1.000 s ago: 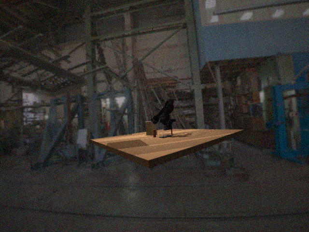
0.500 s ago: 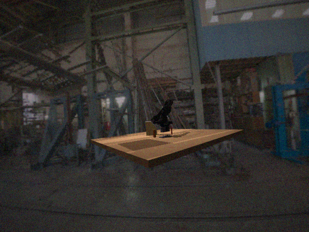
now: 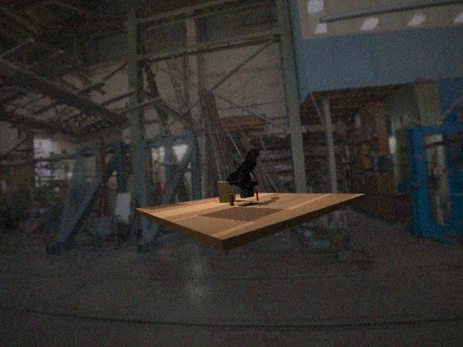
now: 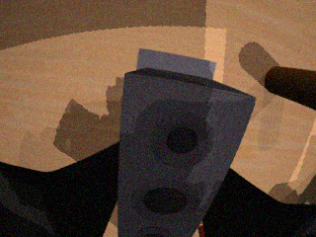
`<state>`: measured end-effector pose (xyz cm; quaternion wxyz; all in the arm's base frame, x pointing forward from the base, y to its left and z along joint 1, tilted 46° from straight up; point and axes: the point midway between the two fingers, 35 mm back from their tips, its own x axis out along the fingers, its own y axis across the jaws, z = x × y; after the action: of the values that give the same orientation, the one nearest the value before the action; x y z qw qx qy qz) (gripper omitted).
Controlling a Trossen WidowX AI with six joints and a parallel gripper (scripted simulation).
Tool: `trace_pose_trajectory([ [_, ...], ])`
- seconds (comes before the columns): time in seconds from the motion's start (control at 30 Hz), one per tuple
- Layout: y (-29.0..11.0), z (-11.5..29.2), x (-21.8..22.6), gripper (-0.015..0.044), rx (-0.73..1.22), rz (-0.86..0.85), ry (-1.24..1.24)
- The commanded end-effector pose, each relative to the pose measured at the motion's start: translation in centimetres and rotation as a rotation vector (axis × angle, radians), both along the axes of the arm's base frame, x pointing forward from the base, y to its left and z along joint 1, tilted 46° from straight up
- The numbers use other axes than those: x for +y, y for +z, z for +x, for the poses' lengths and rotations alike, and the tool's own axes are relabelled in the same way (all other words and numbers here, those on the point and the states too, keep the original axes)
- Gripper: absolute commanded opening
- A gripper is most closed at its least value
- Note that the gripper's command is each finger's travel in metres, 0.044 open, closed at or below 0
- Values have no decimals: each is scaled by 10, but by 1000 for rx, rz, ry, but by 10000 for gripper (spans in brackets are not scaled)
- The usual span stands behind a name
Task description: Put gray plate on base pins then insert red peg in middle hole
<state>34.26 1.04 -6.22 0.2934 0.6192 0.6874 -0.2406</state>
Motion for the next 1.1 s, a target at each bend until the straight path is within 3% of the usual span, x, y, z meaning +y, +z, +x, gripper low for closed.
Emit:
trace_pose_trajectory([
  [0.0, -1, 0, 0, 0, 3, -4, -2],
  [1.07, -29, -3, 27, 0, 3, -2, -2],
])
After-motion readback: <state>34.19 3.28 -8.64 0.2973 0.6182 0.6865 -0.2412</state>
